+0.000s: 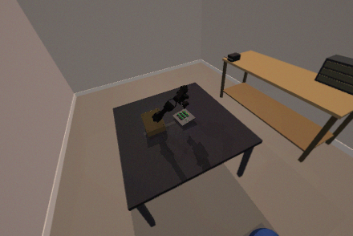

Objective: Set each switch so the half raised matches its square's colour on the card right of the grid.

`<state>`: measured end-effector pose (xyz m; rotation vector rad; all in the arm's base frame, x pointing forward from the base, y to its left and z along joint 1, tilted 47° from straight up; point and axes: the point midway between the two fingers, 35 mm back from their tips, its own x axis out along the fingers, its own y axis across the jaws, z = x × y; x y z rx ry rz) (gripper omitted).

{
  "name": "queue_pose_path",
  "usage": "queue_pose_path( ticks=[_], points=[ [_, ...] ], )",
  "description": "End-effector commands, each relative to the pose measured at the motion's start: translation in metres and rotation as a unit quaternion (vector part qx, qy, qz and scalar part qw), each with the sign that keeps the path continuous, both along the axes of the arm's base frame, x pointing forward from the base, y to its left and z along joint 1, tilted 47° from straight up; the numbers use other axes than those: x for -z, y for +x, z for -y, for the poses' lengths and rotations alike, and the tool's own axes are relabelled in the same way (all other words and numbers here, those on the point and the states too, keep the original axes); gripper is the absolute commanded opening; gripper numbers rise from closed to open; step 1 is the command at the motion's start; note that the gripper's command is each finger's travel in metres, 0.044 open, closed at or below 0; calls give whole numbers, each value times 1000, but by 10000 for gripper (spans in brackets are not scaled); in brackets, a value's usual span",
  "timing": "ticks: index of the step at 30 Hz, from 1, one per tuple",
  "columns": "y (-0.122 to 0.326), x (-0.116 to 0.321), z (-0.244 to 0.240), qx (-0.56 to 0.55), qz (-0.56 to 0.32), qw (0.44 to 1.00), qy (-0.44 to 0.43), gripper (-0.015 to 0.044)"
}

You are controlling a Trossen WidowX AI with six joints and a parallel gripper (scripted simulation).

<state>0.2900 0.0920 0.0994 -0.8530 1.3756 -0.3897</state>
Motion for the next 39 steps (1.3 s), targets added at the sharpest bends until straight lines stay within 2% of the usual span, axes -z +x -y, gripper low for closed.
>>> queue_pose_path(
  ticks=[1, 10, 15, 19, 39],
  points=[
    [0, 1, 1, 0, 0, 1000, 0, 374],
    [-5, 62, 70, -6, 2, 1000, 4, 137],
    [-6, 68, 78, -5, 2, 1000, 3, 6],
    [1, 90, 100, 3, -5, 1000, -1, 0],
    [5, 104, 114, 3, -5, 1000, -1, 0]
  ],
)
